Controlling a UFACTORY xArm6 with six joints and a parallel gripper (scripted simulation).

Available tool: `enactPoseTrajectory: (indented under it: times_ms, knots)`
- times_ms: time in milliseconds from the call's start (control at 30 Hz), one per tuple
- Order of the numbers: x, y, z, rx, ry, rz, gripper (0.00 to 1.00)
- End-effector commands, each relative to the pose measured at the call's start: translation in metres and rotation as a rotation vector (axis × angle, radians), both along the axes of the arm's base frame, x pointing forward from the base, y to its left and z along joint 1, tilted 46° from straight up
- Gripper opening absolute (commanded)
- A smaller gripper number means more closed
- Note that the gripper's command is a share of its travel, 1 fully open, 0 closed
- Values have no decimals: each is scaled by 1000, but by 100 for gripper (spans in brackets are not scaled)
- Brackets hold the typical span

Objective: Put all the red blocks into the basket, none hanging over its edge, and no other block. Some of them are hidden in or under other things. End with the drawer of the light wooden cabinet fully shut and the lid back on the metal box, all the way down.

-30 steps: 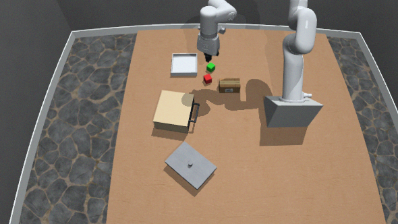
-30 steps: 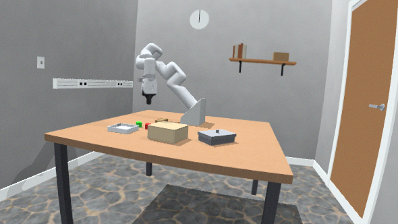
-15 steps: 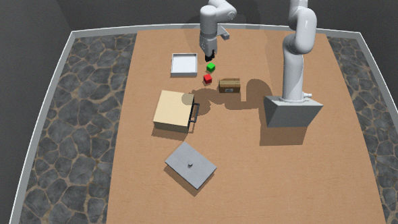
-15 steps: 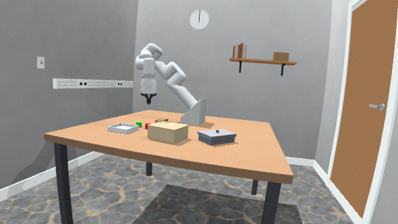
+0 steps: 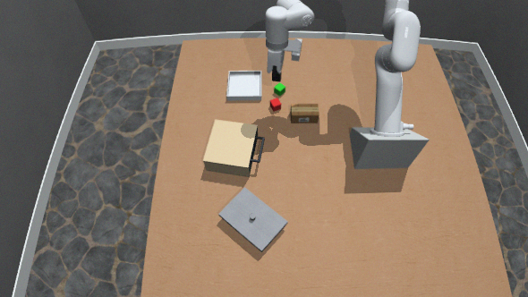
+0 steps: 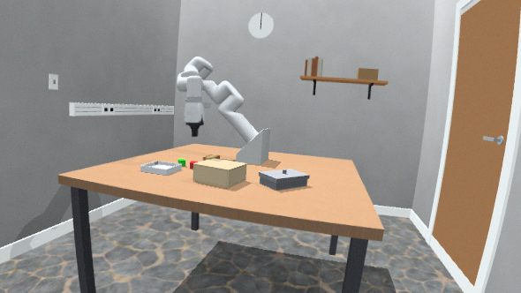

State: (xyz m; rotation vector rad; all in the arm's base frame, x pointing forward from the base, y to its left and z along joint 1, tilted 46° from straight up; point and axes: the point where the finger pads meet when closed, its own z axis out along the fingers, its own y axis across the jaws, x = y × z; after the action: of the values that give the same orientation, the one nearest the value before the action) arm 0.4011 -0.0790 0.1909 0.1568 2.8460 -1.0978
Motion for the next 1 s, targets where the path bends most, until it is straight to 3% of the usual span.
enactPoseTrajectory:
  times_ms: [0, 167, 233, 267, 567, 967]
  knots:
    - [1, 1, 1, -3, -199, -197, 0]
    - [1, 1, 1, 7, -345, -353, 0]
    - [1, 1, 1, 7, -345, -353, 0]
    - [1, 1, 1, 10, -432, -444, 0]
    - [1, 1, 1, -6, -687, -694, 0]
    - [1, 1, 1, -6, -688, -694, 0]
